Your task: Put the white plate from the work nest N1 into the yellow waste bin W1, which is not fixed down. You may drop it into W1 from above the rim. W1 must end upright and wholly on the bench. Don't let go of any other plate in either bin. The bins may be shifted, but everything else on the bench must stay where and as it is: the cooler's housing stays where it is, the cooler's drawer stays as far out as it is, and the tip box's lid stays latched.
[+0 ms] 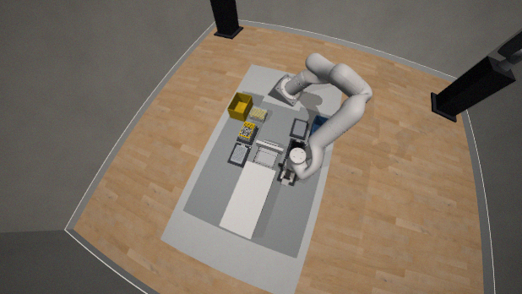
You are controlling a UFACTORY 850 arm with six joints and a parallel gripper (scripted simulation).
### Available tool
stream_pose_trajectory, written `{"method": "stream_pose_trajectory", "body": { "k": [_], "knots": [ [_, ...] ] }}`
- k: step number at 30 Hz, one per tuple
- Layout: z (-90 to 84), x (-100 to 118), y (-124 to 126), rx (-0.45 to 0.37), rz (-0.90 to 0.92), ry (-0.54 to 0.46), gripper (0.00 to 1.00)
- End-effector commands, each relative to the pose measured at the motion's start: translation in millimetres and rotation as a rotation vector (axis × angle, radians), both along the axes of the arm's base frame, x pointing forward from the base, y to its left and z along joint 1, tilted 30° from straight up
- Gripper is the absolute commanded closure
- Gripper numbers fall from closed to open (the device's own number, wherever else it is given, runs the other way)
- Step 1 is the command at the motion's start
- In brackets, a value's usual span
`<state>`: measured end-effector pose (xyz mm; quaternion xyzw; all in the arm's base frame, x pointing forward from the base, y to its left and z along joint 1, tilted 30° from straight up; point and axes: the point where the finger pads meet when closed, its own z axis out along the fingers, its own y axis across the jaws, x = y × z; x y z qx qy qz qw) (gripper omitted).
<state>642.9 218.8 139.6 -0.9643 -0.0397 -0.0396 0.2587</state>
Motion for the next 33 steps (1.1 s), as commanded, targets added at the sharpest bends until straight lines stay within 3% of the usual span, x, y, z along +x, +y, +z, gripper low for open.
{"method": "stream_pose_trajectory", "body": {
  "k": [1, 26, 27, 33],
  "knots": [
    [-1.0, 1.0, 1.0, 0.0, -0.001, -0.002, 0.0],
    [-5.6, 1.3, 3.6, 0.0, -0.001, -0.002, 0.0],
    [-5.1, 1.3, 3.3, 0.0, -0.001, -0.002, 1.0],
    [-4.7, 1.2, 3.1, 0.0, -0.001, -0.002, 1.0]
  ]
}}
